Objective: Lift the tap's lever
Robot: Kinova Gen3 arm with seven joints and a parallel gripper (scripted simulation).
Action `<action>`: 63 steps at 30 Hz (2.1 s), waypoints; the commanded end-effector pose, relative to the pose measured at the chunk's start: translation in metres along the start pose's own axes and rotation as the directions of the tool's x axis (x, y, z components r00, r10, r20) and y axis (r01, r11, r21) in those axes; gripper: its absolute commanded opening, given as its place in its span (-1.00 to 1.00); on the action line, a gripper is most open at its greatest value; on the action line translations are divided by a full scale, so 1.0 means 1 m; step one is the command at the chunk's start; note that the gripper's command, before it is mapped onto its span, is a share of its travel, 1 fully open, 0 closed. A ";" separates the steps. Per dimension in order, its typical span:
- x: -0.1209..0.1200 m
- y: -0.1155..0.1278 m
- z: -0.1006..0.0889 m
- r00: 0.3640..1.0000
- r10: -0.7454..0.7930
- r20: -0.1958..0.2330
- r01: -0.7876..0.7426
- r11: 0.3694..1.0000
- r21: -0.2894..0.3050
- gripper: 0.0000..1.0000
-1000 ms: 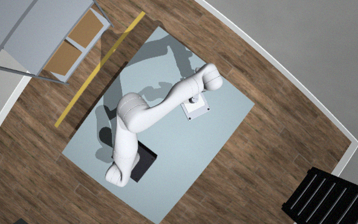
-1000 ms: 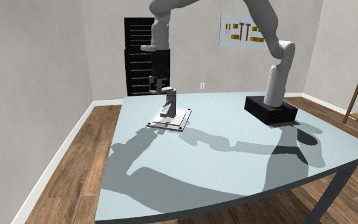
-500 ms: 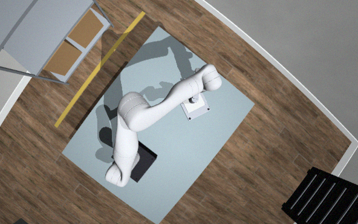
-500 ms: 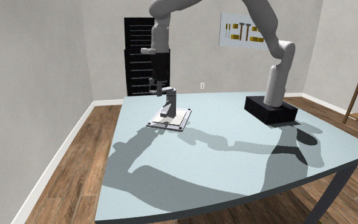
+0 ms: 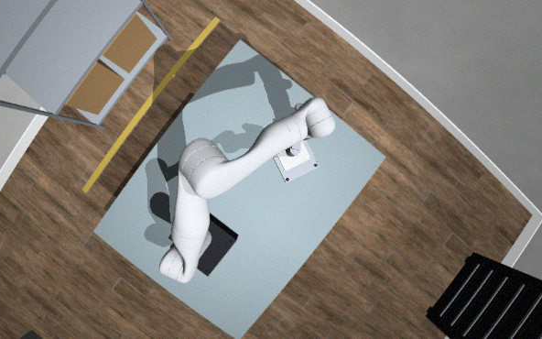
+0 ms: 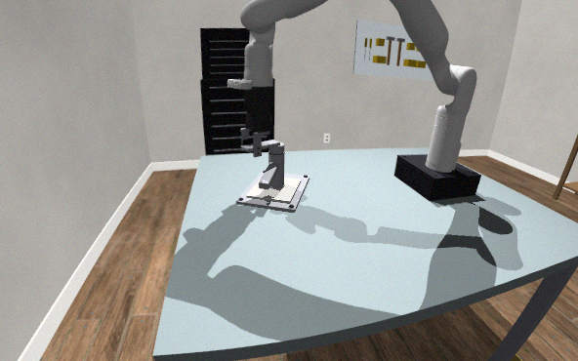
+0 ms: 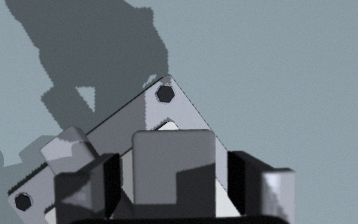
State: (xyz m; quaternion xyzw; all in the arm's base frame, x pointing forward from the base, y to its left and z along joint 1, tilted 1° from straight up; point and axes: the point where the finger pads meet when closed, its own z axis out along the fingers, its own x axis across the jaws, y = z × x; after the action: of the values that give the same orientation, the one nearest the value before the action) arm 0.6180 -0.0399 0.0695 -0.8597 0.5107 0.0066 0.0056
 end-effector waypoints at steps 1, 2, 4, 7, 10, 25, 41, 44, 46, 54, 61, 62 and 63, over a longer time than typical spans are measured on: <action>0.000 0.000 -0.001 1.000 0.000 -0.001 0.000 1.000 0.002 1.00; 0.000 0.000 -0.001 1.000 0.000 -0.001 0.000 1.000 0.002 1.00; 0.000 0.000 -0.001 1.000 0.000 -0.001 0.000 1.000 0.002 1.00; 0.000 0.000 -0.001 1.000 0.000 -0.001 0.000 1.000 0.002 1.00; 0.000 0.000 -0.001 1.000 0.000 -0.001 0.000 1.000 0.002 1.00; 0.000 0.000 -0.001 1.000 0.000 -0.001 0.000 1.000 0.002 1.00; 0.000 0.000 -0.001 1.000 0.000 -0.001 0.000 1.000 0.002 -1.00; 0.000 0.000 -0.001 1.000 0.000 -0.001 0.000 1.000 0.002 -1.00; 0.000 0.000 -0.001 1.000 0.000 -0.001 0.000 1.000 0.002 -1.00; 0.000 0.000 -0.001 1.000 0.000 -0.001 0.000 1.000 0.002 -1.00; 0.000 0.000 -0.001 1.000 0.000 -0.001 0.000 1.000 0.002 -1.00; 0.000 0.000 -0.001 1.000 0.000 -0.001 0.000 1.000 0.002 -1.00; 0.000 0.000 -0.001 1.000 0.000 -0.001 0.000 1.000 0.002 -1.00</action>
State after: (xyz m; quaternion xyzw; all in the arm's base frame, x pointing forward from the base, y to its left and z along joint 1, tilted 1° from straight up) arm 0.6180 -0.0399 0.0694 -0.8597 0.5107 0.0066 0.0056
